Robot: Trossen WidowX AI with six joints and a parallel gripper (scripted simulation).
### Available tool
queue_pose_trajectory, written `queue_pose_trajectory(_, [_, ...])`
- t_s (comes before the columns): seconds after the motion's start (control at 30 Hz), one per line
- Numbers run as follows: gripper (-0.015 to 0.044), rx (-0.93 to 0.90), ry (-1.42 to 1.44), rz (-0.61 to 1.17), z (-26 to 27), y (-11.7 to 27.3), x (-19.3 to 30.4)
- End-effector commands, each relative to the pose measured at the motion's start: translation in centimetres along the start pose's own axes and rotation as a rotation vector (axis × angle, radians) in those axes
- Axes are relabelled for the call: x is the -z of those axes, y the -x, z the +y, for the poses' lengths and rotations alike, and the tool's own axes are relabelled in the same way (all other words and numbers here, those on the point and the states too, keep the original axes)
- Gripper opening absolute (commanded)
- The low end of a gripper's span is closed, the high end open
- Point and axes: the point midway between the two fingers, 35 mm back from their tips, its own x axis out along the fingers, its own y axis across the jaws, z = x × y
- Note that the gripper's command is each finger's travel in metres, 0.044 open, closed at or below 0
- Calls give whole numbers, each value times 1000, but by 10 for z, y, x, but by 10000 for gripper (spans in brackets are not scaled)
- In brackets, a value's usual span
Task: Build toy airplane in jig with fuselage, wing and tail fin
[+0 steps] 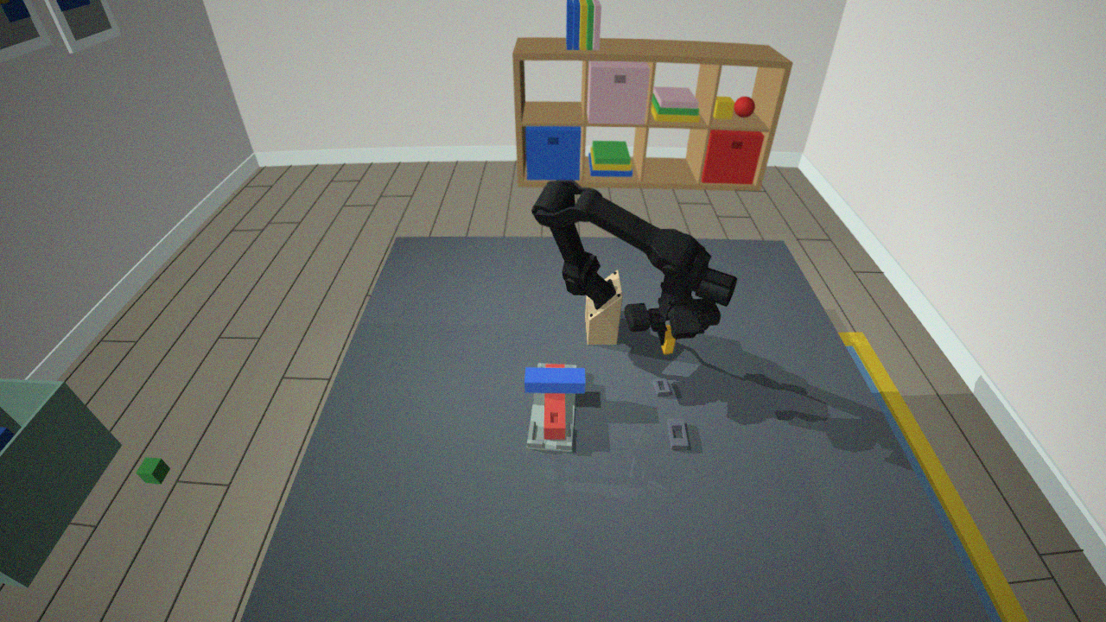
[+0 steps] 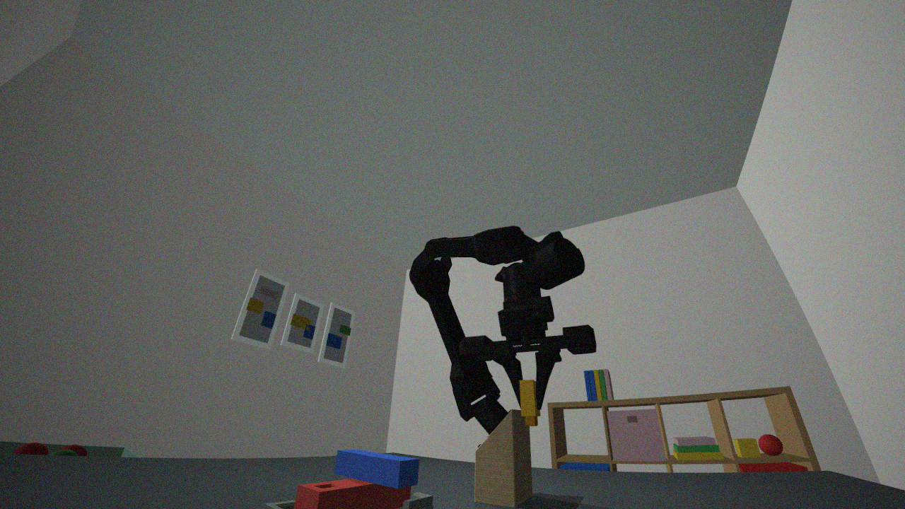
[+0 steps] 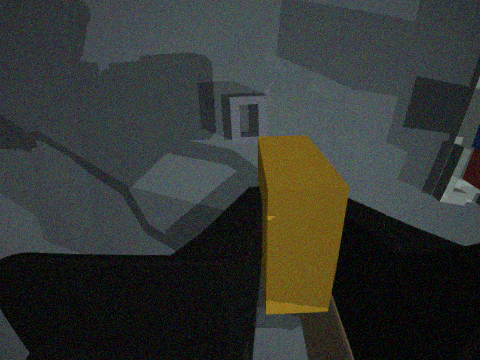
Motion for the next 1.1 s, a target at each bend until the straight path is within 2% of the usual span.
queue_pose_trajectory(0.0, [0,-10,1,-7,-6,2,-7])
queue_pose_trajectory(1.07, [0,-54,-35,-15,-74,-8,-57])
